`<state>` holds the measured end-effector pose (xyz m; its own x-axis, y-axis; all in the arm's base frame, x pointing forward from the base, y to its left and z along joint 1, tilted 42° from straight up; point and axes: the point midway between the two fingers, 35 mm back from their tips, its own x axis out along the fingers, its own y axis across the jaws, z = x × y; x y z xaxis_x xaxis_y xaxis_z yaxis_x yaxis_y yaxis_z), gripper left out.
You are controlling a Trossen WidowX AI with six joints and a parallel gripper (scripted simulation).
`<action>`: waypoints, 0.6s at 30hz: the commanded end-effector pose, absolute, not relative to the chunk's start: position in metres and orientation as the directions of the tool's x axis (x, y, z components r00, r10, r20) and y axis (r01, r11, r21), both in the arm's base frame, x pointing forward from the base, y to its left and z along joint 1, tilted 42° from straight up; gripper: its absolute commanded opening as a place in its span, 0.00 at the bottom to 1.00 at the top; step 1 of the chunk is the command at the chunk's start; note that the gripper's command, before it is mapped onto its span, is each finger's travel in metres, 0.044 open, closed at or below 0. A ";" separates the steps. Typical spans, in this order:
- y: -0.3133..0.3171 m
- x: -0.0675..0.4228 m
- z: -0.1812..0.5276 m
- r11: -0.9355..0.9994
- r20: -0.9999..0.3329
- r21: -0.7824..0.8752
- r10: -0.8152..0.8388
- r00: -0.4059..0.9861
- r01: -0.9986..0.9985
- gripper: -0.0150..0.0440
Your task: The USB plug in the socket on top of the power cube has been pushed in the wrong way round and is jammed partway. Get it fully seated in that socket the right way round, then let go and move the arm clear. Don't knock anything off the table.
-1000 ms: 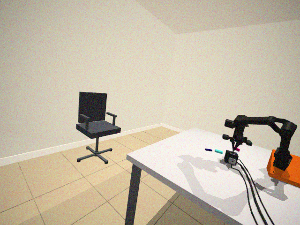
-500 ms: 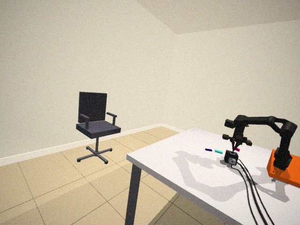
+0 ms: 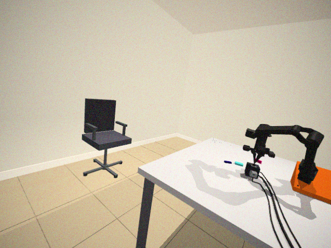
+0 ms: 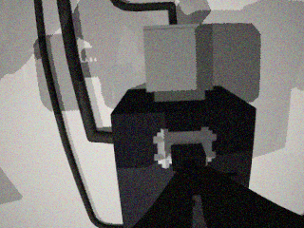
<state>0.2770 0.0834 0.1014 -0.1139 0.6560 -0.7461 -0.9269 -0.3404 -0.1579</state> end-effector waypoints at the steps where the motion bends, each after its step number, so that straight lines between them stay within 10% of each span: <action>1: 0.086 0.276 0.101 -0.344 -0.743 -0.156 0.658 -0.120 -0.926 0.25; 18: 0.083 0.277 0.101 -0.340 -0.746 -0.158 0.656 -0.114 -0.927 0.30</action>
<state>0.2770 0.0834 0.1012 -0.1136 0.6560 -0.7462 -0.9270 -0.3403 -0.1580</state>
